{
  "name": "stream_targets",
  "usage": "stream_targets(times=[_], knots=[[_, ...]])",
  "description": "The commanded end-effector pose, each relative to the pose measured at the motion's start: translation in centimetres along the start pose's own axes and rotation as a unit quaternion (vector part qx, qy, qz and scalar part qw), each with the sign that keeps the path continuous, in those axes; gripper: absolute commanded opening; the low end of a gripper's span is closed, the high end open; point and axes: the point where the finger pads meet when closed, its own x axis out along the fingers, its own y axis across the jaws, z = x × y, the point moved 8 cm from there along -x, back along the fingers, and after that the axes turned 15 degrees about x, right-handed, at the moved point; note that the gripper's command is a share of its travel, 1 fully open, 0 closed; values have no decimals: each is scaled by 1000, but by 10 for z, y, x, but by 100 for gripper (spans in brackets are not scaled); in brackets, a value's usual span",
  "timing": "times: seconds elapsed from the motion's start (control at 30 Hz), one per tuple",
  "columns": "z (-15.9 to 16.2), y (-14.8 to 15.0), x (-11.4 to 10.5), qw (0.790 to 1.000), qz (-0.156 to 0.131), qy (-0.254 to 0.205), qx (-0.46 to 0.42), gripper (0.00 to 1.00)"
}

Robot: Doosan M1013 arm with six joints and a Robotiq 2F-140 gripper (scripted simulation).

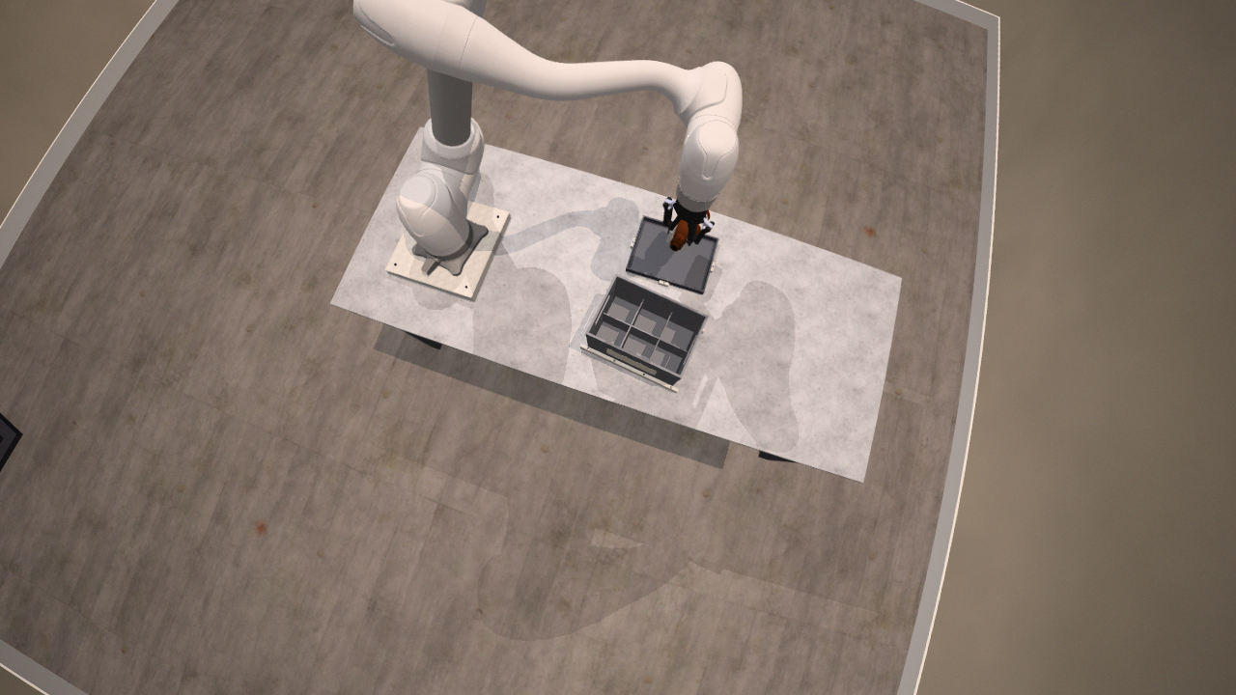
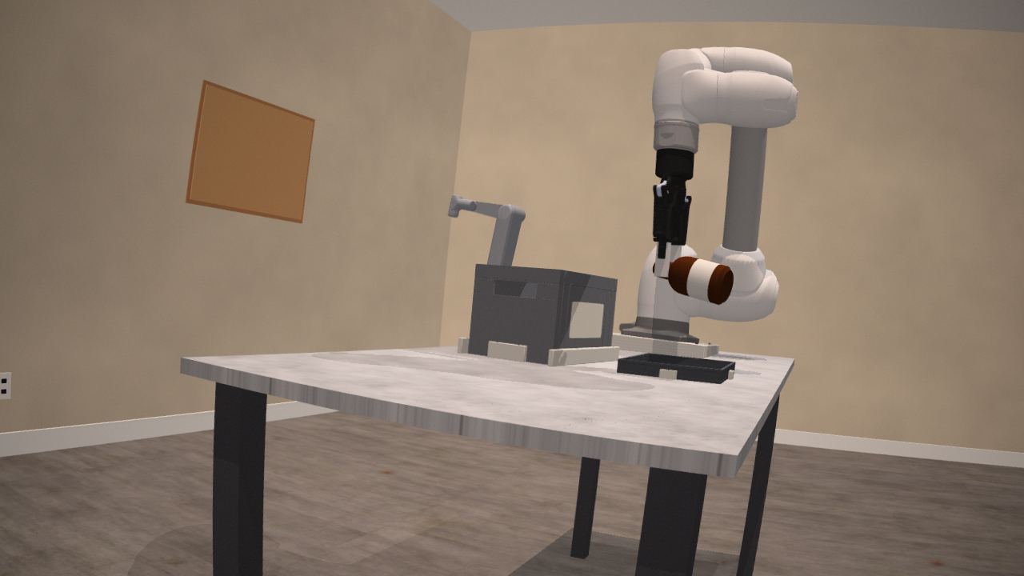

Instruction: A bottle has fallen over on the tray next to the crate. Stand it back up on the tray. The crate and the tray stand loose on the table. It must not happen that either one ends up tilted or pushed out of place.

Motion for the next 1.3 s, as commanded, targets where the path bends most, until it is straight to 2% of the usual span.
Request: stream_targets(times=[0.0,1.27], knots=[[0,1,-4,1000,1,1,-17,10],[0,1,-4,1000,1,1,-24,10]])
